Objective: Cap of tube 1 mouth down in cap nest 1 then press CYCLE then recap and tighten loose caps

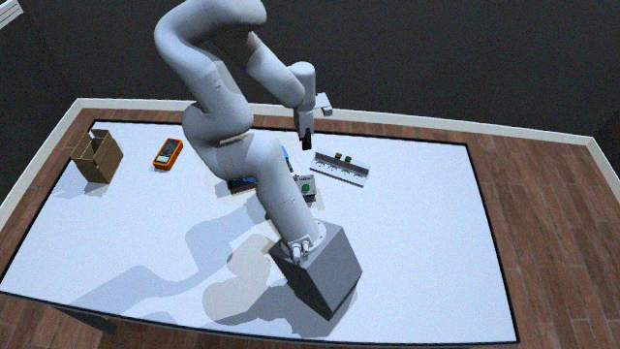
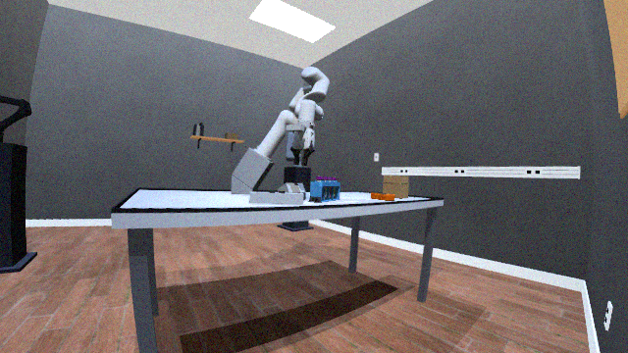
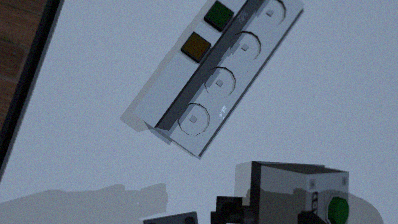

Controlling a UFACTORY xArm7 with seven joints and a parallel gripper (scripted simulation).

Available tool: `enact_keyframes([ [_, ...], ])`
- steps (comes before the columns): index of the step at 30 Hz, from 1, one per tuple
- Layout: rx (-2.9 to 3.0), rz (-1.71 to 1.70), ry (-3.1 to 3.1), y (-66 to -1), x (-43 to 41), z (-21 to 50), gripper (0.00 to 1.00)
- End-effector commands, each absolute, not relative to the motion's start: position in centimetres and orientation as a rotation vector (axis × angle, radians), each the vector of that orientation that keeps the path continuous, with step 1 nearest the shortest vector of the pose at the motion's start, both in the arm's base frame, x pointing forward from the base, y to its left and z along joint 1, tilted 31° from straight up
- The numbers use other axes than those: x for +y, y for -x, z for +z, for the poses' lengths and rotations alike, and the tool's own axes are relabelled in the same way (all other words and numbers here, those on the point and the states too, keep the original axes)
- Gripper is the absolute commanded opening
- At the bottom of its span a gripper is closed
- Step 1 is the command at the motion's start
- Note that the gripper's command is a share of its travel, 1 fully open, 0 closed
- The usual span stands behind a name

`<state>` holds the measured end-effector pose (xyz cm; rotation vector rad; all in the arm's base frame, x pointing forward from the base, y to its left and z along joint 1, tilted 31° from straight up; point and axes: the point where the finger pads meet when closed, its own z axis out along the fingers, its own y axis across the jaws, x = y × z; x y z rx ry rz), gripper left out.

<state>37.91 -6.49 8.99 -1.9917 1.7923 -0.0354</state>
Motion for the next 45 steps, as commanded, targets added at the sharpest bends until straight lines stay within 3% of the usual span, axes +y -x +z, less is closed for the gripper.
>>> enact_keyframes([
  [1,1.663,-0.085,2.018,-38.8,-5.1,8.8,0.46],
  [17,1.609,-0.108,2.037,-39.1,-4.5,8.7,0.46],
  [32,2.251,0.17,1.295,-38.3,3.2,11.5,0.46],
  [45,2.271,0.18,1.27,-37.6,10.2,14.2,0.46],
])
